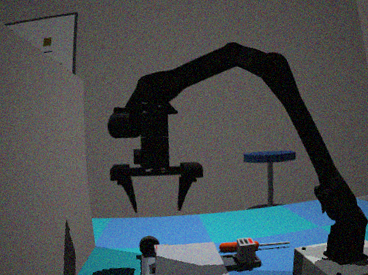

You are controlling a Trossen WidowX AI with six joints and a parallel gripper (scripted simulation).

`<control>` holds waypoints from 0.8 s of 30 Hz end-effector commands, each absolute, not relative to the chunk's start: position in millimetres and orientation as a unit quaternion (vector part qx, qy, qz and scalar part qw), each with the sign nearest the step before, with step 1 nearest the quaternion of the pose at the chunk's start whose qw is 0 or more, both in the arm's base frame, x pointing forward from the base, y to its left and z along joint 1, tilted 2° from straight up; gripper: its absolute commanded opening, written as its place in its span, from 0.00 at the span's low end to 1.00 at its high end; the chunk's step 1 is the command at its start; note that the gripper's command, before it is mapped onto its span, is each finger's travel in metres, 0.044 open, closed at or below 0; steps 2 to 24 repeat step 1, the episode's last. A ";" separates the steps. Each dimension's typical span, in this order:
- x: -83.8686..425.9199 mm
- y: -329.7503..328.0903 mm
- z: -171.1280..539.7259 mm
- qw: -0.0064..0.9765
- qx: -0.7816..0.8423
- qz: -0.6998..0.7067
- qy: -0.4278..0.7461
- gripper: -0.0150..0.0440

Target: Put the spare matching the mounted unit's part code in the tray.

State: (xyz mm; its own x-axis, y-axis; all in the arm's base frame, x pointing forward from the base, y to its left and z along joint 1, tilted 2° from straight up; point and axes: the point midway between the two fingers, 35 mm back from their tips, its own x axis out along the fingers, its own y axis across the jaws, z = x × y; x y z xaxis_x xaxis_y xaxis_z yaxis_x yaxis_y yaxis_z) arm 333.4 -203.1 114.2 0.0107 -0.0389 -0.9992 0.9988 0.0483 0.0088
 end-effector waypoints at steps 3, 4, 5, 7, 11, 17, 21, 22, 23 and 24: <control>334.0 -203.5 114.6 0.525 0.481 -0.495 0.498 1.00; 334.0 -203.5 114.6 0.525 0.481 -0.495 0.498 1.00; 334.0 -203.5 114.6 0.525 0.481 -0.495 0.498 1.00; 334.0 -203.5 114.6 0.525 0.481 -0.495 0.498 1.00; 334.0 -203.5 114.6 0.525 0.481 -0.495 0.498 1.00; 334.0 -203.5 114.6 0.525 0.481 -0.495 0.498 1.00; 334.0 -203.5 114.6 0.525 0.481 -0.495 0.498 1.00; 334.0 -203.5 114.6 0.525 0.481 -0.495 0.498 1.00; 334.0 -203.5 114.6 0.525 0.481 -0.495 0.498 1.00; 334.0 -203.5 114.6 0.525 0.481 -0.495 0.498 1.00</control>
